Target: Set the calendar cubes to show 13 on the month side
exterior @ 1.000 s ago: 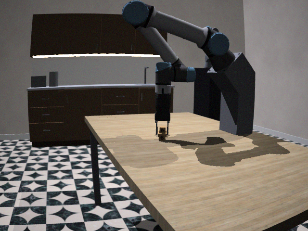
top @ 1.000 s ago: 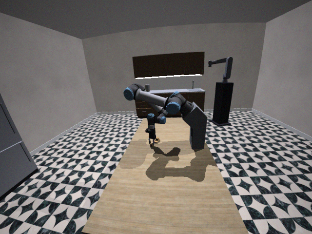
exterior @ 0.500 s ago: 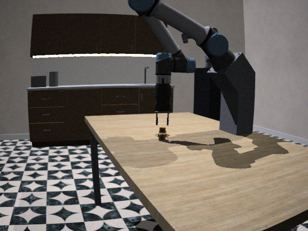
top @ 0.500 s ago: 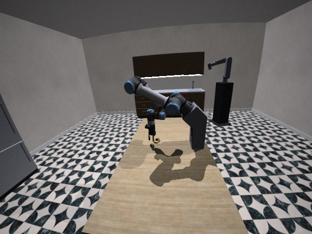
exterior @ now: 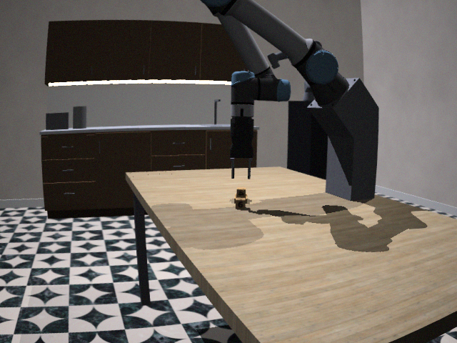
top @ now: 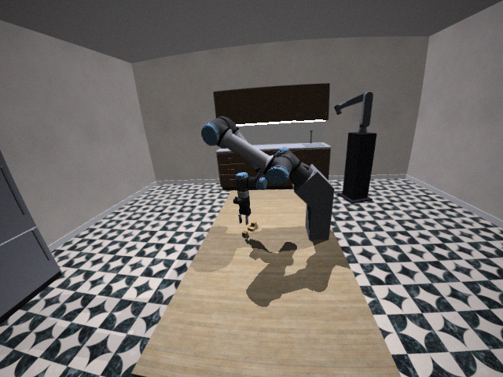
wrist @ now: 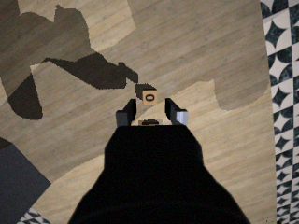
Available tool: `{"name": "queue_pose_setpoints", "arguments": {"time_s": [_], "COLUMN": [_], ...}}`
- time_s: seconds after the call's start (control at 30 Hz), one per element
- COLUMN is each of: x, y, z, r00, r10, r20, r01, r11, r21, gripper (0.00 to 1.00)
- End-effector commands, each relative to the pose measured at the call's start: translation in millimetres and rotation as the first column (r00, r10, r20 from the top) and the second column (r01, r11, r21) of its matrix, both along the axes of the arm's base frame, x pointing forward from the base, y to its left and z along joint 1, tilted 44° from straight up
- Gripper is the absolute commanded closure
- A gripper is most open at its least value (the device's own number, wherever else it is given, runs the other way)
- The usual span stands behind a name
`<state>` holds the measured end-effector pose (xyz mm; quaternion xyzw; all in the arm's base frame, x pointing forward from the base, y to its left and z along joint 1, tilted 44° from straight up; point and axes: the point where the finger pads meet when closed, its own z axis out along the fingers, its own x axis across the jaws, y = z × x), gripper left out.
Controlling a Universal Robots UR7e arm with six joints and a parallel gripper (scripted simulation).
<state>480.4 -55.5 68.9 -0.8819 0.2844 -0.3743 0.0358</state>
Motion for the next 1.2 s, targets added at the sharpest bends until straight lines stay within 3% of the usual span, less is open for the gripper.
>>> {"name": "queue_pose_setpoints", "arguments": {"time_s": [0.0,1.17], "x": [-1.0,-1.2], "y": [0.3,1.2], "z": [1.3,0.7], "r00": [1.000,1.000], "r10": [0.000,0.027], "r20": [0.001,-0.005], "r01": [0.000,-0.027], "r11": [1.000,0.999], "r21": [0.000,-0.025], "gripper": [0.00,0.00]}}
